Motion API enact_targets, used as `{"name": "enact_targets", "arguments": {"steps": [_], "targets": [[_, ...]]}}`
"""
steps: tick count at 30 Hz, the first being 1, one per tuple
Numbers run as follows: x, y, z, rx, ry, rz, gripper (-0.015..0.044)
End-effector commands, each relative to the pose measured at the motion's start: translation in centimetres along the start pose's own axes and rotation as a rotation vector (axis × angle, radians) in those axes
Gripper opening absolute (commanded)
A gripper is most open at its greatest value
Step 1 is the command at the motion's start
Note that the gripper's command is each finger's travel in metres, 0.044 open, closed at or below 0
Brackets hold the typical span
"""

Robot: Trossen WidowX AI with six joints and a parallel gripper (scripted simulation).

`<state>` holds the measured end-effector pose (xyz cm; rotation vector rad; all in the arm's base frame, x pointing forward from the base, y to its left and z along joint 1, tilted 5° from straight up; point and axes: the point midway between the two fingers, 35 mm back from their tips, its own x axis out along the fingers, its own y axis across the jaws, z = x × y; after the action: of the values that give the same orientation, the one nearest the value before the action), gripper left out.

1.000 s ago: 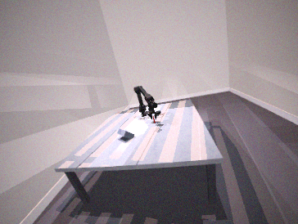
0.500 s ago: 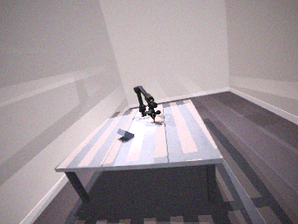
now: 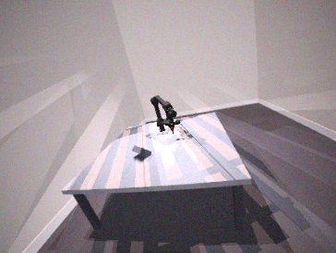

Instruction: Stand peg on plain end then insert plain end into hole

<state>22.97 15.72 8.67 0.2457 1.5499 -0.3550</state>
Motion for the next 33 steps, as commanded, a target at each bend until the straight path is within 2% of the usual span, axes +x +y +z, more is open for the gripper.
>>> {"name": "enact_targets", "arguments": {"steps": [1,10,33], "targets": [[-1.6,0.1,0.0,0.001,0.000,0.008,0.0000],[-2.8,-0.2,0.5,0.003,-0.015,0.011,0.0000],[-2.5,-1.5,6.6,0.051,-0.238,0.036,0.0000]]}}
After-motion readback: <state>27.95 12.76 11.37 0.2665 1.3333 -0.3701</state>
